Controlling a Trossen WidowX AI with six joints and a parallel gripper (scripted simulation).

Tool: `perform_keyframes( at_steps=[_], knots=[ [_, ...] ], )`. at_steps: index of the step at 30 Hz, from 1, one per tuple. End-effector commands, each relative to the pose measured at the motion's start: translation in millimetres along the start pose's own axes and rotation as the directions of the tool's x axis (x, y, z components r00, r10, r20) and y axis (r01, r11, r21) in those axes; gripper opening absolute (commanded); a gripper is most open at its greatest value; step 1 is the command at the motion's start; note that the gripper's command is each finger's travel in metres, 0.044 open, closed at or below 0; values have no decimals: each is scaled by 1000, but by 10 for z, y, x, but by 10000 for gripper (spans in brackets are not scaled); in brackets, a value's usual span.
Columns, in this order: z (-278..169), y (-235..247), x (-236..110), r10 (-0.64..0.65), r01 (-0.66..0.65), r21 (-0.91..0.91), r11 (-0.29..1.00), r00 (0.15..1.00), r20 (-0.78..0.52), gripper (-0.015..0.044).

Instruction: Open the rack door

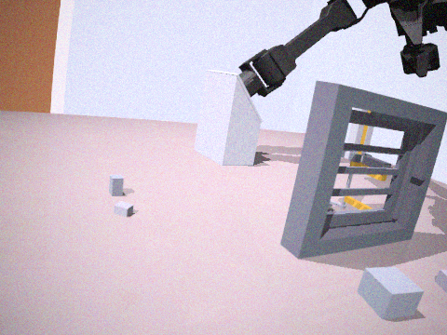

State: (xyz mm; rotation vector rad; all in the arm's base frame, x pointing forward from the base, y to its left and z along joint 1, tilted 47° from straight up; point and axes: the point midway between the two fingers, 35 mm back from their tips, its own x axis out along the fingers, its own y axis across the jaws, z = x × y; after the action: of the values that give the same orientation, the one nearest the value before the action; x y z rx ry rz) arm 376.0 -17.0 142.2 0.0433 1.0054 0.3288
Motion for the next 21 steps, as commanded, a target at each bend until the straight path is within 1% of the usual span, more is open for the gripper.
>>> perform_keyframes(
  at_steps=[1,11,21],
  knots=[
    [-107,-30,104,72,-69,35,997,994,-88,283],
    [-333,-78,258,236,-203,156,967,941,-241,283],
    [-511,-108,346,415,-316,314,895,848,-331,283]
  ],
)
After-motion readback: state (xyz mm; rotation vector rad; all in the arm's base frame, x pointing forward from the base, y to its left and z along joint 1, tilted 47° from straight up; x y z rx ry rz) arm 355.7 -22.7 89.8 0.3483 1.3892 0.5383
